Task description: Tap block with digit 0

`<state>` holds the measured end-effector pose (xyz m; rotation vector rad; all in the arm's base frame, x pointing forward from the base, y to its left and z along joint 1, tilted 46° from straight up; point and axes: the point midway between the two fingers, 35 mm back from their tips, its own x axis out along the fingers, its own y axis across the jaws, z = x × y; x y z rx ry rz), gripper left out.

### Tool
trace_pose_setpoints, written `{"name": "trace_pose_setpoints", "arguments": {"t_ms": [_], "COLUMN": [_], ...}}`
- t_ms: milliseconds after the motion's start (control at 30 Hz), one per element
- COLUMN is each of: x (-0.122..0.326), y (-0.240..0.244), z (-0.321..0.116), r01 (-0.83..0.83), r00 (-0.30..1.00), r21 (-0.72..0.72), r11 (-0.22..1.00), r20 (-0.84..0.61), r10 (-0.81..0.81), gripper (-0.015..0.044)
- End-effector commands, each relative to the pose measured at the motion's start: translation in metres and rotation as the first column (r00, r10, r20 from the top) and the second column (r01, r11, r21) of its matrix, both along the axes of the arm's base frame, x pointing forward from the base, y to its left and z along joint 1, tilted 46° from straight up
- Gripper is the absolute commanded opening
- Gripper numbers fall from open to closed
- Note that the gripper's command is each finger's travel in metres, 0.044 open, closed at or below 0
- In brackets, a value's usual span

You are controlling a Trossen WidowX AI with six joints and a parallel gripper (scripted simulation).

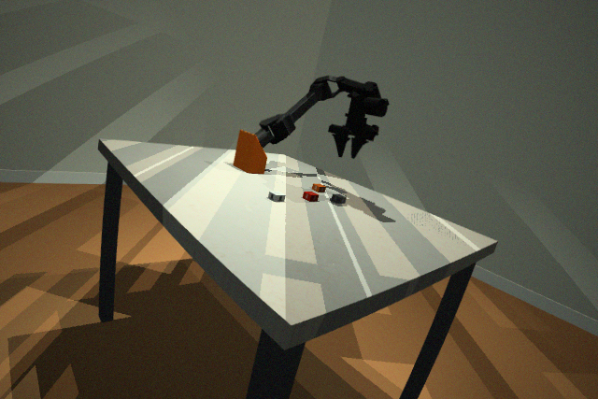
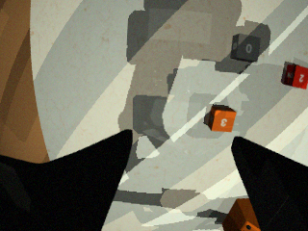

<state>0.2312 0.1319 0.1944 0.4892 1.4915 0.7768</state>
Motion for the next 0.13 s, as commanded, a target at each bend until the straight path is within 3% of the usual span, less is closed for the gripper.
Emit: {"name": "trace_pose_setpoints", "arguments": {"t_ms": [0,100], "x": [-0.0124,-0.0124], "y": [-0.0018,-0.0018], "z": [0.0025,0.0025], "r01": [-0.002,-0.002], "r00": [1.0,1.0], "r21": [-0.001,-0.001], "r11": [1.0,1.0], "r20": [-0.023,-0.023], "r10": [0.002,0.002], "gripper": [0.04,0.04]}}
